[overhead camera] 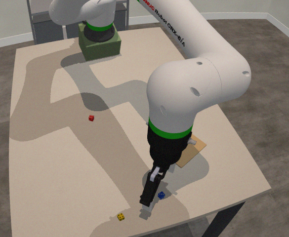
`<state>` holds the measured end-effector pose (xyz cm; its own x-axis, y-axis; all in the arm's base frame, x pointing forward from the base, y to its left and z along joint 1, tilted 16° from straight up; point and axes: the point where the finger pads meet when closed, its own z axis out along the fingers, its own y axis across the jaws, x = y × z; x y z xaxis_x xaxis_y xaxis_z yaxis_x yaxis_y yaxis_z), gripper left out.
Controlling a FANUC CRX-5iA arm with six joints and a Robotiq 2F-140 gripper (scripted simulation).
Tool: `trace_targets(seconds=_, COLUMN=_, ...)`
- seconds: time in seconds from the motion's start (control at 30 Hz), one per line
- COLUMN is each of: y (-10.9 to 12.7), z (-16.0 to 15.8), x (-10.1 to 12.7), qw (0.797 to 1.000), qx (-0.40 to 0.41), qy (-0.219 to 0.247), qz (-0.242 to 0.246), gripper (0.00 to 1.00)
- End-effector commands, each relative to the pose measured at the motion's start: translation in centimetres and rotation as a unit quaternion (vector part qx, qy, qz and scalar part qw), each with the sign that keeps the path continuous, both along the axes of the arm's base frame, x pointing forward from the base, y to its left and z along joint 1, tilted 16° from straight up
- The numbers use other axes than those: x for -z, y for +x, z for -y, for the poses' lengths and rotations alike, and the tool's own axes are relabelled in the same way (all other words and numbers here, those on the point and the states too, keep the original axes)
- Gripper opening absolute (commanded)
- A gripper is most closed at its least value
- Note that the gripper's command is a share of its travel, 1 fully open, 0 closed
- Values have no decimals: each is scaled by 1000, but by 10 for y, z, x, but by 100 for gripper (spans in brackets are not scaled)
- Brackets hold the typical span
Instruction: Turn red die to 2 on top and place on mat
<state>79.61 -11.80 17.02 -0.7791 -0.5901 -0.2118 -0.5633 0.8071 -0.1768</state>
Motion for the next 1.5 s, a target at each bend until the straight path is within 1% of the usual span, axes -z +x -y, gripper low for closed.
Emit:
trace_targets(seconds=0.0, y=0, z=0, x=-1, qw=1000, qx=0, qy=0, qz=0, gripper=100)
trace_targets(seconds=0.1, y=0, z=0, x=-2, qw=1000, qx=0, qy=0, qz=0, gripper=100)
trace_targets(seconds=0.2, y=-3, z=0, x=-11, qw=1000, qx=0, qy=0, qz=0, gripper=100)
trace_targets(seconds=0.3, y=-8, z=-1, x=-29, qw=1000, qx=0, qy=0, qz=0, gripper=100)
trace_targets(seconds=0.5, y=-21, z=-1, x=-73, qw=1000, qx=0, qy=0, qz=0, gripper=100)
trace_targets(seconds=0.57, y=-24, z=-2, x=-83, qw=1000, qx=0, qy=0, qz=0, gripper=100)
trace_targets(seconds=0.63, y=-24, z=-2, x=-83, qw=1000, qx=0, qy=0, qz=0, gripper=100)
trace_targets(seconds=0.7, y=-26, z=-2, x=-91, qw=1000, qx=0, qy=0, qz=0, gripper=100)
trace_targets(seconds=0.8, y=-27, z=-2, x=-95, qw=1000, qx=0, qy=0, qz=0, gripper=100)
trace_targets(seconds=1.23, y=-30, z=-1, x=-96, qw=1000, qx=-1, qy=0, qz=0, gripper=100)
trace_targets(seconds=1.33, y=-45, z=6, x=-97, qw=1000, qx=-8, qy=-2, qz=0, gripper=100)
trace_targets(seconds=1.43, y=-79, z=20, x=-97, qw=1000, qx=-23, qy=-6, qz=-1, gripper=100)
trace_targets(seconds=1.47, y=-79, z=20, x=-97, qw=1000, qx=-23, qy=-6, qz=-1, gripper=100)
